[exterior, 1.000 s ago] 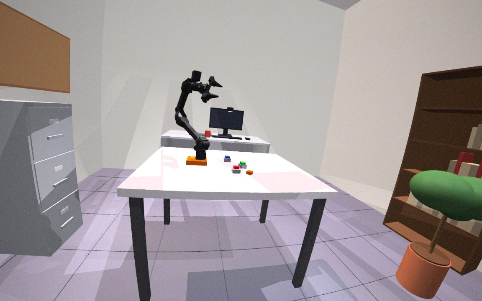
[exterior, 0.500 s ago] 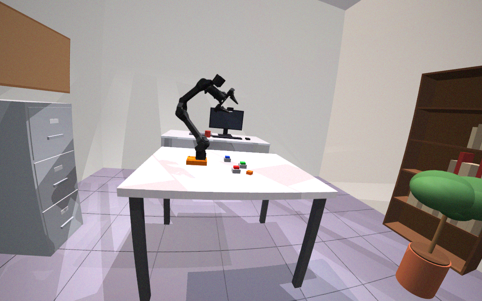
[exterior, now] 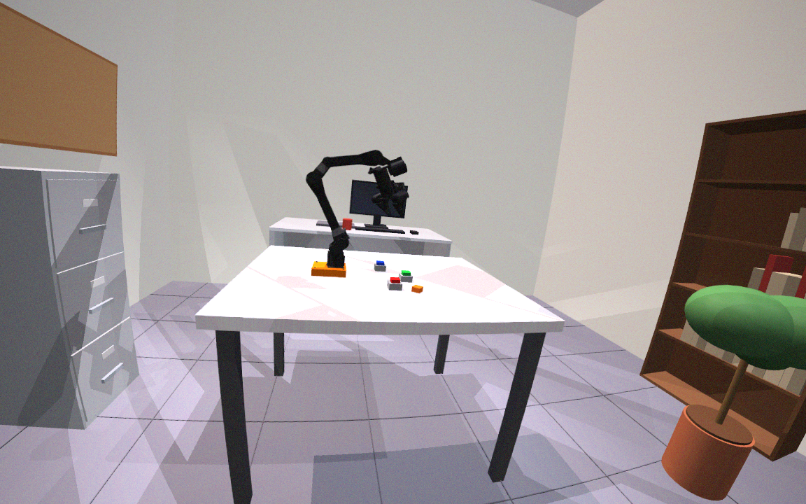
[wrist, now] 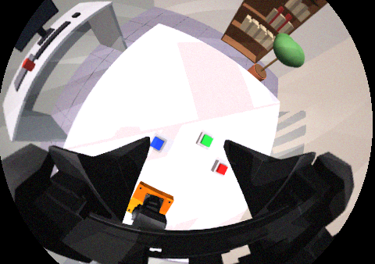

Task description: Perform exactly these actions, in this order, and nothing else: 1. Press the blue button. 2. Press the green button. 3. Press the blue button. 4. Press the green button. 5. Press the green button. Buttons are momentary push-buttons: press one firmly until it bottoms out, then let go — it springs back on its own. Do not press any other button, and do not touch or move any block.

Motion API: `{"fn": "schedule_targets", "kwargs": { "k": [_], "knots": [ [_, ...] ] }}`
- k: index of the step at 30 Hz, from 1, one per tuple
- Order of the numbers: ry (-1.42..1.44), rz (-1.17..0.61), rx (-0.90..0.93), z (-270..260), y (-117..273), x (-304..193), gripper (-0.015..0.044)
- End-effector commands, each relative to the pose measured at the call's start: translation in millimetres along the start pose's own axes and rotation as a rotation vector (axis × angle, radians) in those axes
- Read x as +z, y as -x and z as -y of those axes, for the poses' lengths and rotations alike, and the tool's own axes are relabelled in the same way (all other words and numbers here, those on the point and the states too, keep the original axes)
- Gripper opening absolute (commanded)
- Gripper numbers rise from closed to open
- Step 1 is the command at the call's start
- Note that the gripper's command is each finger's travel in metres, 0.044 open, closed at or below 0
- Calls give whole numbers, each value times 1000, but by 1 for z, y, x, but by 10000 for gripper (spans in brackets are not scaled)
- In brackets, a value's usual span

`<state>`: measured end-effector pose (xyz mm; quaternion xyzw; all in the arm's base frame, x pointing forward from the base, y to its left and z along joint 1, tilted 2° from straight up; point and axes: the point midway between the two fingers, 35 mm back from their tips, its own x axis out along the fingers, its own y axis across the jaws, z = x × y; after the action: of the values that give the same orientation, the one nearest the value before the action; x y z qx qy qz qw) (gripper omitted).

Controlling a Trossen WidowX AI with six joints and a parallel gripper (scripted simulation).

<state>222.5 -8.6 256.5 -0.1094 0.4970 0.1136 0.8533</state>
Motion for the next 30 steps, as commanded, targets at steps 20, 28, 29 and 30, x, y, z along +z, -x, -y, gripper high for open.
{"fn": "schedule_targets", "kwargs": {
  "k": [20, 28, 29, 30],
  "knots": [
    [-473, -481, -6, -67, -116, -58, 321],
    [-473, -481, -5, -72, -154, -79, 111],
    [-473, -481, -5, -72, -154, -79, 85],
    [-473, -481, -5, -72, -154, -79, 59]
  ]
}}
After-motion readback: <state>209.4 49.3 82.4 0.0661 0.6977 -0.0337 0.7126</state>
